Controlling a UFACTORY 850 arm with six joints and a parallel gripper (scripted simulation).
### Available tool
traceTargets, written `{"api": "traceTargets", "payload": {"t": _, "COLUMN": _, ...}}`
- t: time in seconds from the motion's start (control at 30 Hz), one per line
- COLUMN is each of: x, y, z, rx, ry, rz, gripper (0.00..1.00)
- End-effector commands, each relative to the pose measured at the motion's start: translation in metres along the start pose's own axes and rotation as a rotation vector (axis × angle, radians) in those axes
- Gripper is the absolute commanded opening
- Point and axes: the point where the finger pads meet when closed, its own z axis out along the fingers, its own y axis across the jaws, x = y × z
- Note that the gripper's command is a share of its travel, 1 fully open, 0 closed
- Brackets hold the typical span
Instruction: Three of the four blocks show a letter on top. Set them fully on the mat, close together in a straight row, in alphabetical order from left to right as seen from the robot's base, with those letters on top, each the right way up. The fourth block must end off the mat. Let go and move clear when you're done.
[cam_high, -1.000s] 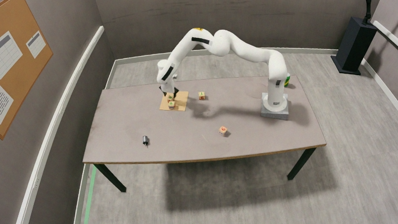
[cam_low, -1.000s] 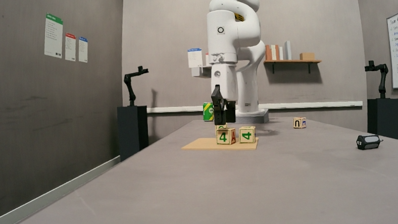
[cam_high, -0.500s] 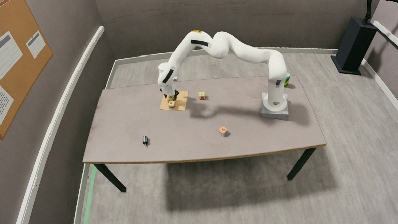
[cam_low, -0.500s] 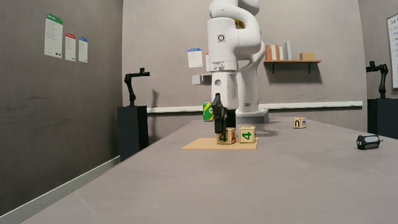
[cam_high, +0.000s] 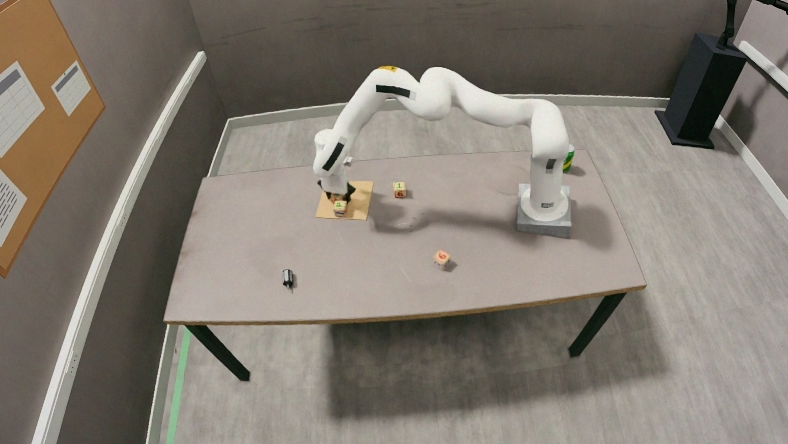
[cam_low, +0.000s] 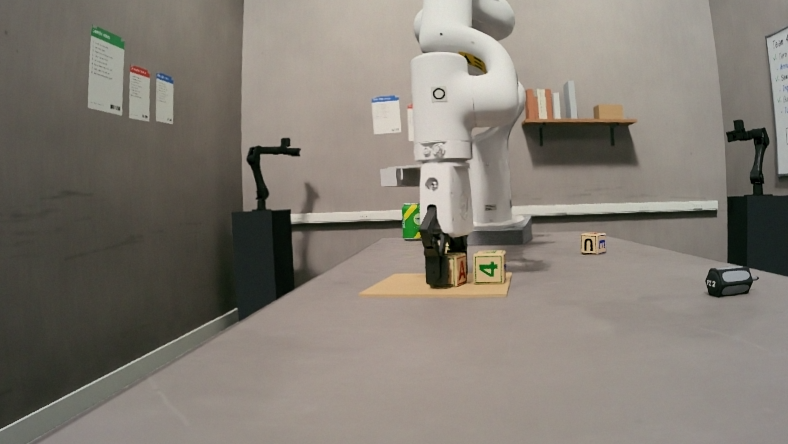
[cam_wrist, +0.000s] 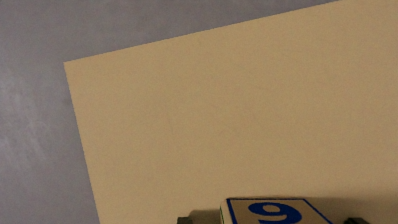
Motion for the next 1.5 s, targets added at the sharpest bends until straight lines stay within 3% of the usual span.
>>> {"api": "traceTargets", "payload": {"t": 0.0, "x": -0.0003, "y": -0.0013, "z": -0.0010, "rx": 0.003, "ry": -0.001, "rz": 0.000, "gripper": 0.84}}
{"api": "traceTargets", "payload": {"t": 1.1, "x": -0.0003, "y": -0.0013, "z": -0.0010, "rx": 0.003, "ry": -0.001, "rz": 0.000, "gripper": 0.84}}
{"api": "traceTargets", "payload": {"t": 1.13, "x": -0.0003, "y": -0.0013, "z": -0.0010, "rx": 0.003, "ry": -0.001, "rz": 0.000, "gripper": 0.65}}
{"api": "traceTargets", "payload": {"t": 1.47, "x": -0.0003, "y": -0.0013, "z": -0.0010, "rx": 0.003, "ry": -0.001, "rz": 0.000, "gripper": 0.65}}
